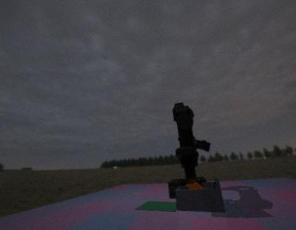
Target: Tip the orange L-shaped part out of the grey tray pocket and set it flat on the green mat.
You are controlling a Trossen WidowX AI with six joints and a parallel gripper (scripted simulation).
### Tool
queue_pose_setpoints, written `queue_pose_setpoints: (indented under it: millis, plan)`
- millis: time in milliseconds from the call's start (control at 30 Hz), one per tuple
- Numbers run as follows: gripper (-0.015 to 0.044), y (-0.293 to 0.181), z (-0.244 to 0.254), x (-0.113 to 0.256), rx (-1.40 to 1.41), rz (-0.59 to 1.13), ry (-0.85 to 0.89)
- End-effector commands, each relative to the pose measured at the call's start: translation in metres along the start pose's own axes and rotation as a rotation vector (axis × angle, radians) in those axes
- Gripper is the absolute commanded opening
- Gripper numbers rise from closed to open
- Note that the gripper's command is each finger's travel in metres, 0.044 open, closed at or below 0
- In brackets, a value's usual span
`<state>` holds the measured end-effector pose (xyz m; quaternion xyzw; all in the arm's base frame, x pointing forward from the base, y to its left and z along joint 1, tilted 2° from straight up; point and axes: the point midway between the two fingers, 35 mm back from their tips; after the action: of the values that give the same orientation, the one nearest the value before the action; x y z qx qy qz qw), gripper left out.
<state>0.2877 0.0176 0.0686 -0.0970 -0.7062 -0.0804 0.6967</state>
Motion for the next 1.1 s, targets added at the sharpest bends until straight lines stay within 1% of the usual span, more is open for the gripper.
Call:
queue_pose_setpoints:
  millis: [0,700,867,1067]
  plan:
    - [0.028,-0.001,0.0,-0.008,0.005,0.004,0.002]
    - [0.028,-0.001,0.002,-0.038,0.005,0.004,0.002]
    - [0.0149,0.0,0.001,-0.034,0.0,0.001,0.002]
    - [0.0109,0.0,0.001,-0.034,0.0,0.001,0.002]
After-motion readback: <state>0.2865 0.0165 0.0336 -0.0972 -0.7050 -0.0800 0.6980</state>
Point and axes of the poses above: the point midway between the two fingers, 35 mm back from their tips, its own x axis back along the fingers, its own z axis across the jaws, y = z × x, and after that the axes turned 9 degrees about -x, right-handed
